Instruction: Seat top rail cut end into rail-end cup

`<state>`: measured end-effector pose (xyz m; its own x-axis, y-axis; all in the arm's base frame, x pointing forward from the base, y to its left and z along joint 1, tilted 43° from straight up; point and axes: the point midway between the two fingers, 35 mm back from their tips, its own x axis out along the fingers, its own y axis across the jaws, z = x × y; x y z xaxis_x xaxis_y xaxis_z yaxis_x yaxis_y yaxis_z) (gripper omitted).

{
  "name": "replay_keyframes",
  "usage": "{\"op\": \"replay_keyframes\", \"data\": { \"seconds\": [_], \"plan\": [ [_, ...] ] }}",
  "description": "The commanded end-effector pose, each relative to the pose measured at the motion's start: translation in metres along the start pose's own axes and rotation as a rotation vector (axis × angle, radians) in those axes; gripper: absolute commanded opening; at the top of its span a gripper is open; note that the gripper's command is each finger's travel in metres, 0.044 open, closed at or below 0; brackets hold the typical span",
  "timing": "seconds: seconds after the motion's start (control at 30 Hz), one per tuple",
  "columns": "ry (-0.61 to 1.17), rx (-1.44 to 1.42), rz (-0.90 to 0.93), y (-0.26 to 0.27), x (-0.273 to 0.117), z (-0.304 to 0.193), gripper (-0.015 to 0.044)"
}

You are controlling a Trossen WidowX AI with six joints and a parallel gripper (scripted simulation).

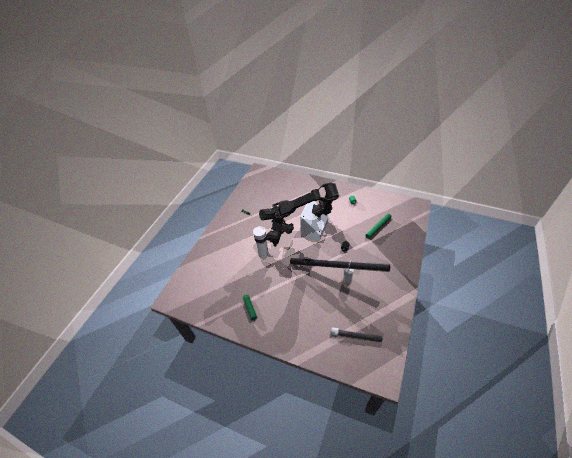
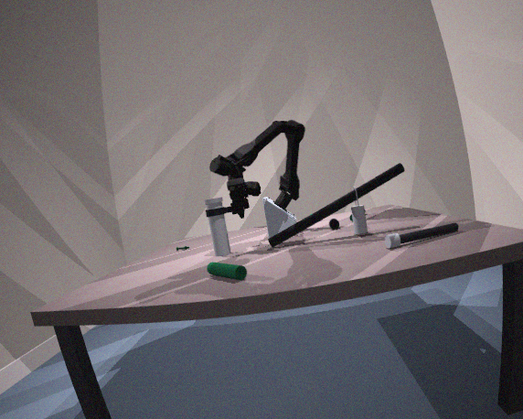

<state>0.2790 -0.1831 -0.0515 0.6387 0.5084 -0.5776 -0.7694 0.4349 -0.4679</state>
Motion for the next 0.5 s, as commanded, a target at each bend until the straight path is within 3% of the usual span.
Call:
{"op": "replay_keyframes", "data": {
  "seconds": [0.0,0.47],
  "plan": [
    [0.017,0.018,0.003,-0.0019,0.0017,0.0002,0.0000],
    [0.059,0.093,0.002,-0.0089,0.0057,-0.0002,0.0000]
  ]
}}
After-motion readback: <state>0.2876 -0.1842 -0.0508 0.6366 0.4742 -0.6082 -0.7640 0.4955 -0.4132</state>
